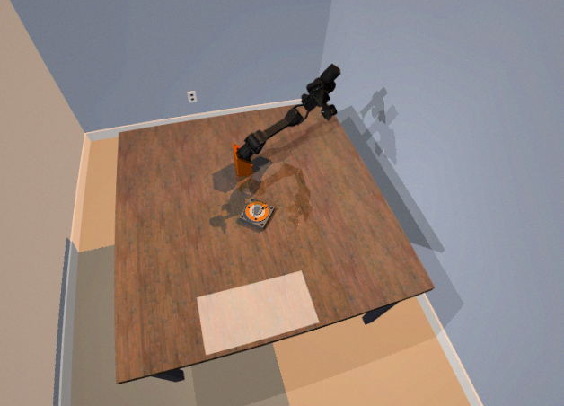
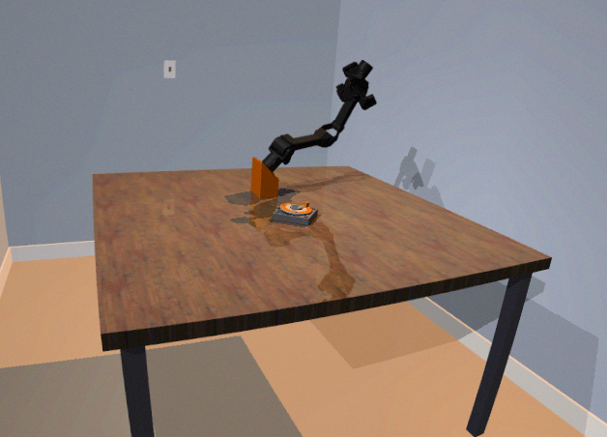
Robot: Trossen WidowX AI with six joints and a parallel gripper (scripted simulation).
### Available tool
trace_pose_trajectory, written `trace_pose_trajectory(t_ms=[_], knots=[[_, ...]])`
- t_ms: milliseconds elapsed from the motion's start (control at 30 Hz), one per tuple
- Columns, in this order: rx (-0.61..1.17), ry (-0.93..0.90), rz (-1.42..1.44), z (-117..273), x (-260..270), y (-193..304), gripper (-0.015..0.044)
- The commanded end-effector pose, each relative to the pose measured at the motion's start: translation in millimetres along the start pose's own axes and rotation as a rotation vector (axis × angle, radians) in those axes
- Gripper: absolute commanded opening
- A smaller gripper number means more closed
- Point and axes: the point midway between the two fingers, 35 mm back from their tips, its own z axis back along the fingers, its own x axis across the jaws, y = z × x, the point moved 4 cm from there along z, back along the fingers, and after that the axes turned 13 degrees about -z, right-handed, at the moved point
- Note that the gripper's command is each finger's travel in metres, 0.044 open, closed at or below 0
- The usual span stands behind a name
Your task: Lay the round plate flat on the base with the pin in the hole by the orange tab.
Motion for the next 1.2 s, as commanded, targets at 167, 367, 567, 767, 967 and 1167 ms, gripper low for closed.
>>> trace_pose_trajectory(t_ms=[167, 367, 567, 767, 967, 1167], knots=[[-0.113, 0.141, 0.334, -55, 34, -13, 0.0242], [-0.187, 0.344, 0.660, -118, 54, -40, 0.0085], [-0.199, 0.519, 0.893, -162, 59, -68, 0.0000], [-0.161, 0.749, 1.160, -209, 55, -109, 0.0000], [-0.111, 0.979, 1.368, -244, 40, -155, 0.0000], [0.031, 1.216, 1.585, -268, 21, -202, 0.0000]])
